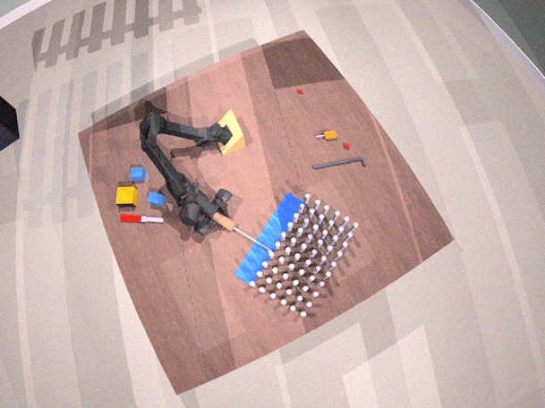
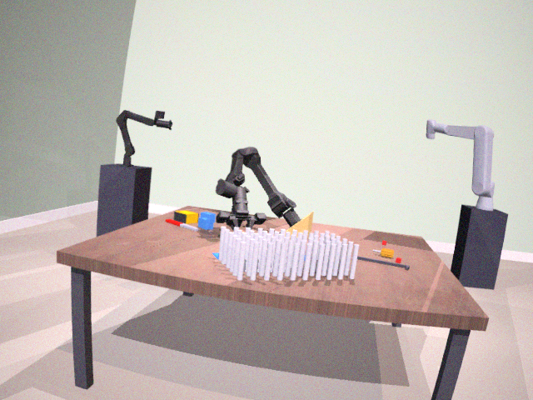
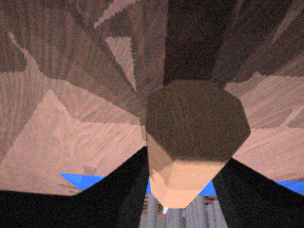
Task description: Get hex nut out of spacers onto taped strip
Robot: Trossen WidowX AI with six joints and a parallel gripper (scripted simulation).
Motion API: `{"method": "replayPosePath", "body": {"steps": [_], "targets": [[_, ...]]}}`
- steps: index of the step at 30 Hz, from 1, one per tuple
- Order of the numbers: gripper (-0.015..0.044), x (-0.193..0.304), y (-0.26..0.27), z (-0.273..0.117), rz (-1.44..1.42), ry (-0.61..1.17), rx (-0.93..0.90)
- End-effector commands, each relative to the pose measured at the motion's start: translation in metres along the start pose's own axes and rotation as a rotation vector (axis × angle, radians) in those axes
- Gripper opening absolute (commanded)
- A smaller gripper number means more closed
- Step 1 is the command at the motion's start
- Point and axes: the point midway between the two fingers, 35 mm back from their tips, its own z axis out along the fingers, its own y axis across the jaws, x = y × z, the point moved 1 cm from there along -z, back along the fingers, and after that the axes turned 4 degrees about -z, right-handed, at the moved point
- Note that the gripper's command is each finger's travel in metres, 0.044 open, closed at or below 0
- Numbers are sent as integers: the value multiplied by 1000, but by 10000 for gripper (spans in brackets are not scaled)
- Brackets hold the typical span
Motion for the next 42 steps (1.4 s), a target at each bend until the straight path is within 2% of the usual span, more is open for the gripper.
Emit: {"method": "replayPosePath", "body": {"steps": [1, 11, 36, 37, 42], "targets": [[0, -6, 2, -14, -2, 10, -9], [0, -26, -1, -37, -7, 9, -4], [0, 49, 10, -136, 2, 12, -3], [0, 42, 9, -122, -9, 7, 4], [0, 55, 5, -119, -154, 22, 18]]}}
